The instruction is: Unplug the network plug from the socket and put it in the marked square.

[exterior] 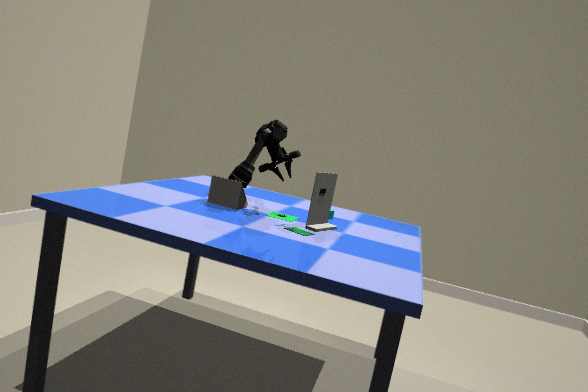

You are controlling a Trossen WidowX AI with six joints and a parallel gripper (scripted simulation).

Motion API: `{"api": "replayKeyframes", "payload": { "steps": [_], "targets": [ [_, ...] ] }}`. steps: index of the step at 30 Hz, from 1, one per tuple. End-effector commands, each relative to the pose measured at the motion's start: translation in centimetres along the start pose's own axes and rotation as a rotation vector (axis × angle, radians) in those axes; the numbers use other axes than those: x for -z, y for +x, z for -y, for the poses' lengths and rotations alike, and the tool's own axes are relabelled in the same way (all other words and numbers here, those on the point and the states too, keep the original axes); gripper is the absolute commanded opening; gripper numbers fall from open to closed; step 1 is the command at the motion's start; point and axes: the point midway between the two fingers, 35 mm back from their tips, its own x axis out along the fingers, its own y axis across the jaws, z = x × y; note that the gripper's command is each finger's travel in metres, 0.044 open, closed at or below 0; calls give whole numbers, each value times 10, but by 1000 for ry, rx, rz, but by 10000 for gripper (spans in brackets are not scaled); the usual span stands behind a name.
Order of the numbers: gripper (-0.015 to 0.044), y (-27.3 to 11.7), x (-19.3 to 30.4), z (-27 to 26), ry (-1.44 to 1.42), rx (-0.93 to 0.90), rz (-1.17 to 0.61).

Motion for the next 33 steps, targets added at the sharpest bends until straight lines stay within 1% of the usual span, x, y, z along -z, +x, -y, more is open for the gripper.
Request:
{"api": "replayKeyframes", "payload": {
  "steps": [1,22,33],
  "targets": [
    [156,-8,1,5,-8,-2,-5],
    [156,-54,-3,32,-11,6,4],
    [440,-54,-3,32,-11,6,4]
  ]
}}
